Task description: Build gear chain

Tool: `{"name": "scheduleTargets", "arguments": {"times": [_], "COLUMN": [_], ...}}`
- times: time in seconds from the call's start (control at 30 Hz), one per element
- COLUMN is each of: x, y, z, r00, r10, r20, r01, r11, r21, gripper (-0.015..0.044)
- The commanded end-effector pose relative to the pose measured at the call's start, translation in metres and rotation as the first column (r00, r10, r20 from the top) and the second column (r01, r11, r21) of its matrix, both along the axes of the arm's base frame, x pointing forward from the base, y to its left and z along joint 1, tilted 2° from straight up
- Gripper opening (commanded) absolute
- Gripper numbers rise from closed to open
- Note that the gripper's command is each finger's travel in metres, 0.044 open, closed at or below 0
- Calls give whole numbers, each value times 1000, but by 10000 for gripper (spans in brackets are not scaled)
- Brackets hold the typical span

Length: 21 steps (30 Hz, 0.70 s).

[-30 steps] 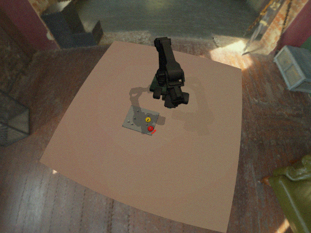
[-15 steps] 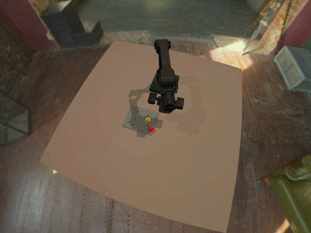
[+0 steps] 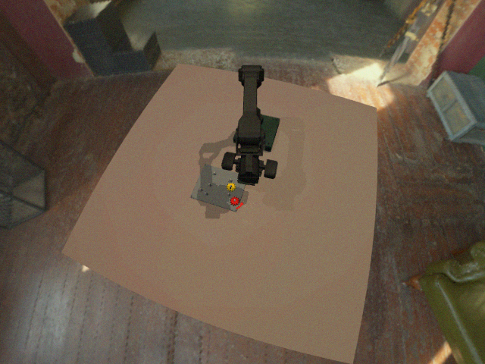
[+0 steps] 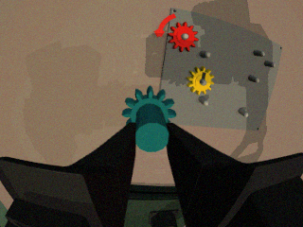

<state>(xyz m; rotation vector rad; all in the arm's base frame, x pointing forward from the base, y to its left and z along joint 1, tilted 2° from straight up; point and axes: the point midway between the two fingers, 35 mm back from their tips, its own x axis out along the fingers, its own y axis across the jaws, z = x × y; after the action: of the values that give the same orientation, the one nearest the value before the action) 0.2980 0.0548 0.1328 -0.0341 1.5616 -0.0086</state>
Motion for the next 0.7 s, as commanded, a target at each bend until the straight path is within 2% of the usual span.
{"name": "scheduleTargets", "arguments": {"times": [0.0,0.67], "x": [7,37], "y": [-8,-54], "z": [-6,-32], "r00": [1000,1000], "r10": [6,11], "r20": [1,5], "r01": [-6,-11], "r11": [1000,1000], "r21": [-7,-11], "gripper": [0,0]}}
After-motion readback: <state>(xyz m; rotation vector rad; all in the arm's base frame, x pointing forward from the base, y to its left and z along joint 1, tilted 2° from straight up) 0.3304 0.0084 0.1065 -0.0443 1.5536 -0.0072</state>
